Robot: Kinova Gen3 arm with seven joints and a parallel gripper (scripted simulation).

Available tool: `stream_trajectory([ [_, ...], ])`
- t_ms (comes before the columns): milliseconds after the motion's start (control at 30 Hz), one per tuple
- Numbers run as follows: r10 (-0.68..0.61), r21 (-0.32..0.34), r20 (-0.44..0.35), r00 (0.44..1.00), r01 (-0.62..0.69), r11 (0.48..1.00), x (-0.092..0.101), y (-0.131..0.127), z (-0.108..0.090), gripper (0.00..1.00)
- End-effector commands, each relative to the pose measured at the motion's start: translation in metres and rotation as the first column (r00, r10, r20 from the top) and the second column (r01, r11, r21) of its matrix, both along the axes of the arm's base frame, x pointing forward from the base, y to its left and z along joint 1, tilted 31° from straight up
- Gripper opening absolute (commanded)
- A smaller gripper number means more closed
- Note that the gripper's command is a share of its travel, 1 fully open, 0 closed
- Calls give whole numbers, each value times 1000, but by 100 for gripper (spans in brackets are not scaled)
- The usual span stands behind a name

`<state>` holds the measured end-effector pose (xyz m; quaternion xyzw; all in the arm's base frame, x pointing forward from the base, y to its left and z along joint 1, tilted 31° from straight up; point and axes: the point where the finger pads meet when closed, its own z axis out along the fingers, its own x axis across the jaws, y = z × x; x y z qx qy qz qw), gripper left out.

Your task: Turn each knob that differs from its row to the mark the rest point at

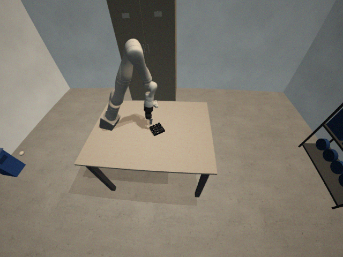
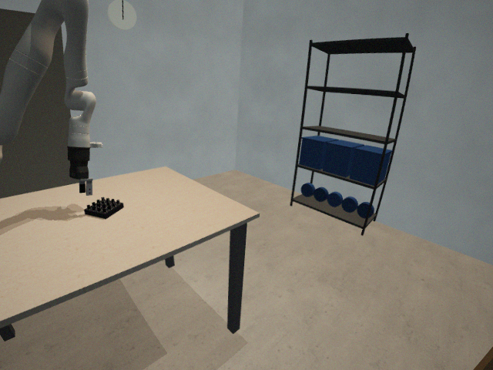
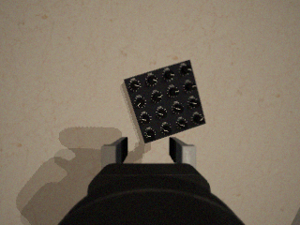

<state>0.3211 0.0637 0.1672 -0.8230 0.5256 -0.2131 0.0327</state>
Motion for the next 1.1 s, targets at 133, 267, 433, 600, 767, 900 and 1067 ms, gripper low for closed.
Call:
stream_trajectory([
  [133, 1, 5, 5, 1000, -1, 1000, 1, -1, 3, 100],
  [267, 20, 7, 5, 1000, -20, 1000, 1, -2, 5, 100],
  [433, 39, 10, 6, 999, -39, 999, 2, -2, 7, 100],
  [600, 39, 10, 6, 999, -39, 999, 2, -2, 7, 100],
  [767, 58, 12, 8, 998, -58, 998, 2, -2, 9, 100],
  [900, 75, 13, 11, 997, -76, 997, 2, -3, 11, 100],
  [1067, 93, 15, 13, 996, -93, 996, 3, -3, 13, 100],
])
